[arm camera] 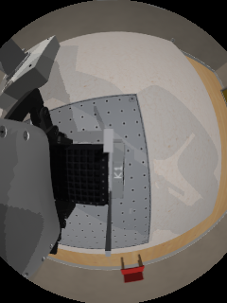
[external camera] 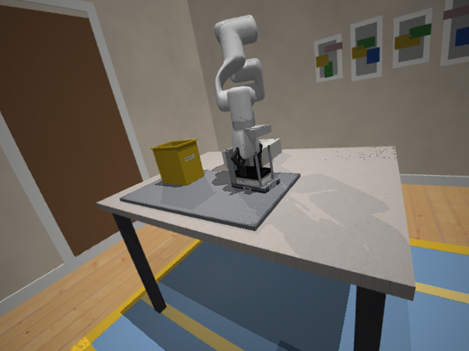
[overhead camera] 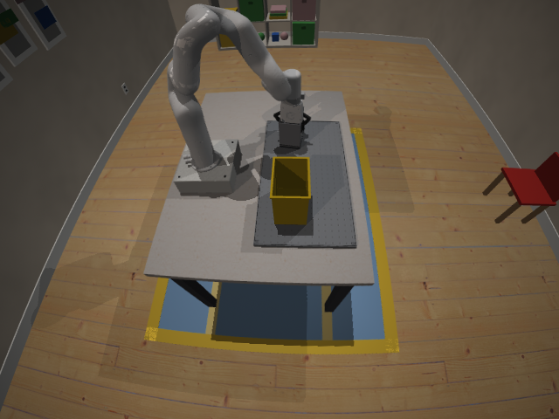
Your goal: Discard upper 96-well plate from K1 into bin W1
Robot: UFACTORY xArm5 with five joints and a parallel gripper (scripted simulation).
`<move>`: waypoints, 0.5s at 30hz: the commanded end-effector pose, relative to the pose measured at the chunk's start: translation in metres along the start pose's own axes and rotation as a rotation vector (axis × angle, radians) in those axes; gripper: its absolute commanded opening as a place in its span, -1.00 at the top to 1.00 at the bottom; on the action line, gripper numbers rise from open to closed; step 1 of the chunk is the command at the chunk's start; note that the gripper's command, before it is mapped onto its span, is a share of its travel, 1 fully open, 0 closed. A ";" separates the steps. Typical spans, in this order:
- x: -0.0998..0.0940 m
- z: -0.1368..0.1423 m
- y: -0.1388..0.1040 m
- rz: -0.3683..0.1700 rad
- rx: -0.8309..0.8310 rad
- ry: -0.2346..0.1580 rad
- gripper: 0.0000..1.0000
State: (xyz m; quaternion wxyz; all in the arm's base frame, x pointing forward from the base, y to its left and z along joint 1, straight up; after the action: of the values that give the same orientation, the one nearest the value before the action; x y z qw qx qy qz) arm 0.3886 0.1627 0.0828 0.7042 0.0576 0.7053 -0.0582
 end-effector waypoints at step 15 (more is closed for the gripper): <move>-0.010 0.001 0.001 0.002 0.000 -0.003 1.00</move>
State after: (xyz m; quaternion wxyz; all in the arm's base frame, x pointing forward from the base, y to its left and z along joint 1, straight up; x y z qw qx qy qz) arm 0.3887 0.1627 0.0913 0.7042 0.0576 0.7052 -0.0582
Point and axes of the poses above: the point where the finger pads meet when closed, its own x axis out along the fingers, its own z axis across the jaws, y = z × x, the point moved 9 cm from there along -x, back along the fingers, and after that the axes turned 7 degrees about -x, right-handed, at the moved point
